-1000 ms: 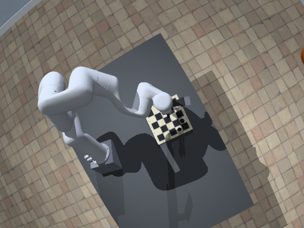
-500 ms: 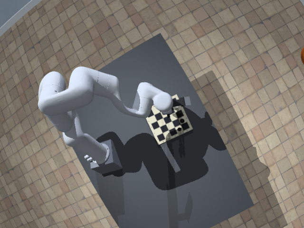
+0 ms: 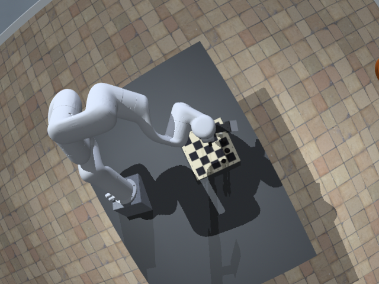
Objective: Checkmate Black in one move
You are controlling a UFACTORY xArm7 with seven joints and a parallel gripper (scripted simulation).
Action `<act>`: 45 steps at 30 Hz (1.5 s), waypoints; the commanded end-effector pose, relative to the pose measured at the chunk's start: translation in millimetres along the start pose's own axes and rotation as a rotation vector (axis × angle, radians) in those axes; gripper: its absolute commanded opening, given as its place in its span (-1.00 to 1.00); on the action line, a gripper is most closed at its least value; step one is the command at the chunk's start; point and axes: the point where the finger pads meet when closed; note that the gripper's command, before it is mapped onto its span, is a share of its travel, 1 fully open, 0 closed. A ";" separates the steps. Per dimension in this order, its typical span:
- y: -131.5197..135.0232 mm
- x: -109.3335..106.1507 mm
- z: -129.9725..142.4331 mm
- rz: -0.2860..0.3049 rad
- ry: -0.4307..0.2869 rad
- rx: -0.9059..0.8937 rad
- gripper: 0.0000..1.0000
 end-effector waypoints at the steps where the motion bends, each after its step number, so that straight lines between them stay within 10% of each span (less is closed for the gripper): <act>1: 0.1 -1.9 -1.6 -0.001 0.005 0.000 -0.16; 45: 0.0 31.0 -1.7 -0.001 0.005 0.000 -0.16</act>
Point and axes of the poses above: the point where the finger pads meet when closed, its own x axis out along the fingers, its own y axis across the jaws, z = x × y, and after that the axes turned 6 degrees about x, right-handed
